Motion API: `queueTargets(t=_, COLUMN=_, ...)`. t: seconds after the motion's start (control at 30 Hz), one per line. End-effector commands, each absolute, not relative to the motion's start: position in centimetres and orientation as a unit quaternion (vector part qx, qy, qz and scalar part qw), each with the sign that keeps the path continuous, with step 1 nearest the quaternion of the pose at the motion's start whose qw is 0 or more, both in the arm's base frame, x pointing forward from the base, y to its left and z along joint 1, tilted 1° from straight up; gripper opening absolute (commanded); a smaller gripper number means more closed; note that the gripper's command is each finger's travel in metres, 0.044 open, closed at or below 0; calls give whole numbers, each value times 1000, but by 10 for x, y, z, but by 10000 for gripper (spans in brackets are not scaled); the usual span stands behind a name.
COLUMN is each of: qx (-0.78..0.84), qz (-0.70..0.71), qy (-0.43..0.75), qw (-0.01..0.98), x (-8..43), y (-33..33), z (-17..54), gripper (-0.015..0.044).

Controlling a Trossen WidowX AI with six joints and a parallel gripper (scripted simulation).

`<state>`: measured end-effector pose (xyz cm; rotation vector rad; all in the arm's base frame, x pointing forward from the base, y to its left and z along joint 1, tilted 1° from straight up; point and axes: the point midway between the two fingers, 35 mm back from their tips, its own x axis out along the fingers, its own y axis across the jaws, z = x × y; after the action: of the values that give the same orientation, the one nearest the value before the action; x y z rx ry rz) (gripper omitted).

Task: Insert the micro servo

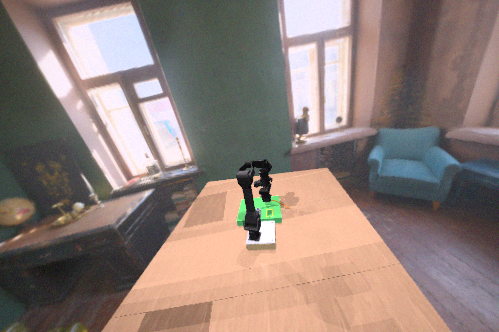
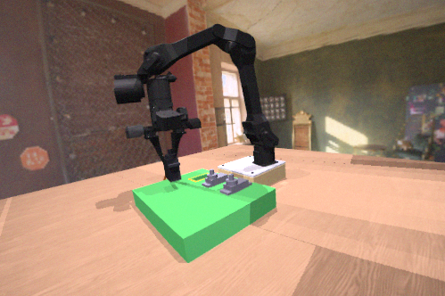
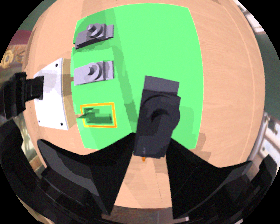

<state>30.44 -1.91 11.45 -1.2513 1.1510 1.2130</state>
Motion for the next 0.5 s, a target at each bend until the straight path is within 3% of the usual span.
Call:
queueTargets(t=0.0, qx=-485, qz=472, qy=505, qw=535, x=305, y=-19, z=116, gripper=0)
queueTargets(t=0.47, qx=-343, qz=338, qy=603, qw=636, x=305, y=-19, z=116, gripper=0)
